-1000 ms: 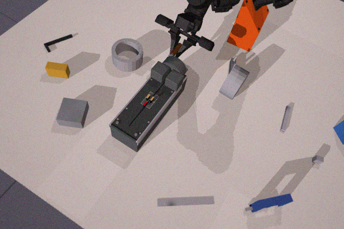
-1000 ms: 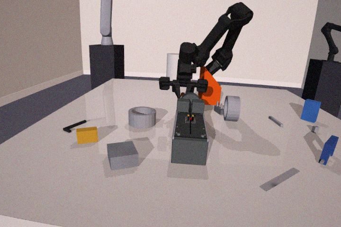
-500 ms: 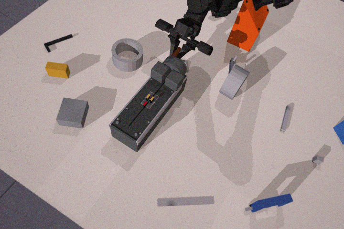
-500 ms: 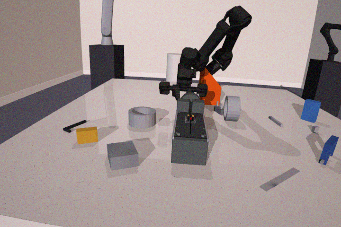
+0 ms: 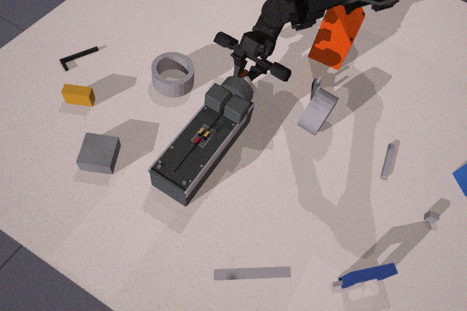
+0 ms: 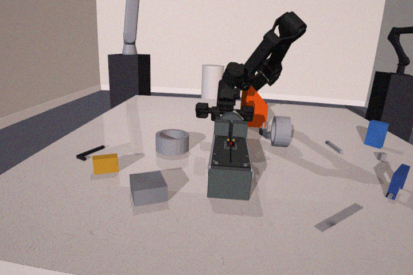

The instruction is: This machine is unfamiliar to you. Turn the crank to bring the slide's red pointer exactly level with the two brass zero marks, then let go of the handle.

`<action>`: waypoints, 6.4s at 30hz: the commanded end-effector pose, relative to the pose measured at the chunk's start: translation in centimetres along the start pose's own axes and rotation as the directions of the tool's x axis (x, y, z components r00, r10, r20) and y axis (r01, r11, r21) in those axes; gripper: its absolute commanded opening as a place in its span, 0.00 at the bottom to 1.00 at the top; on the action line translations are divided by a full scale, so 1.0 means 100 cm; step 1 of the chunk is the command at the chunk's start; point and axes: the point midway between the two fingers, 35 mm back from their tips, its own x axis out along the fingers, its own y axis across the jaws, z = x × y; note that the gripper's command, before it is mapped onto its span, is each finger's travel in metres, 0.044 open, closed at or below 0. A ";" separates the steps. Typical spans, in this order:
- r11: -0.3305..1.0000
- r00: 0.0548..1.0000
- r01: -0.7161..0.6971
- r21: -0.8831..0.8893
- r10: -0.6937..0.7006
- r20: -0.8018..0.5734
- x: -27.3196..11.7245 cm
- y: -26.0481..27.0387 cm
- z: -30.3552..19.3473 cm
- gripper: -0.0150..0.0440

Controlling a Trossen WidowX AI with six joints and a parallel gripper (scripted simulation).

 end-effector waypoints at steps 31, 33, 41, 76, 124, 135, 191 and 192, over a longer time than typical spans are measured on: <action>1.000 1.000 -0.009 -0.002 0.009 -0.013 0.006 0.026 -0.006 0.25; 1.000 1.000 -0.009 -0.002 0.009 -0.013 0.006 0.027 -0.006 0.25; 1.000 1.000 -0.009 -0.002 0.009 -0.013 0.005 0.031 -0.006 0.25; 1.000 1.000 -0.009 -0.002 0.009 -0.013 -0.012 0.051 0.011 0.25; 1.000 1.000 -0.007 -0.005 0.007 -0.012 -0.037 0.029 0.036 0.25; 1.000 1.000 -0.007 -0.005 0.007 -0.012 -0.038 0.024 0.037 0.25; 1.000 1.000 -0.006 -0.007 0.006 -0.011 -0.027 -0.009 0.026 0.25; 1.000 1.000 -0.006 -0.007 0.006 -0.011 -0.026 -0.009 0.026 0.25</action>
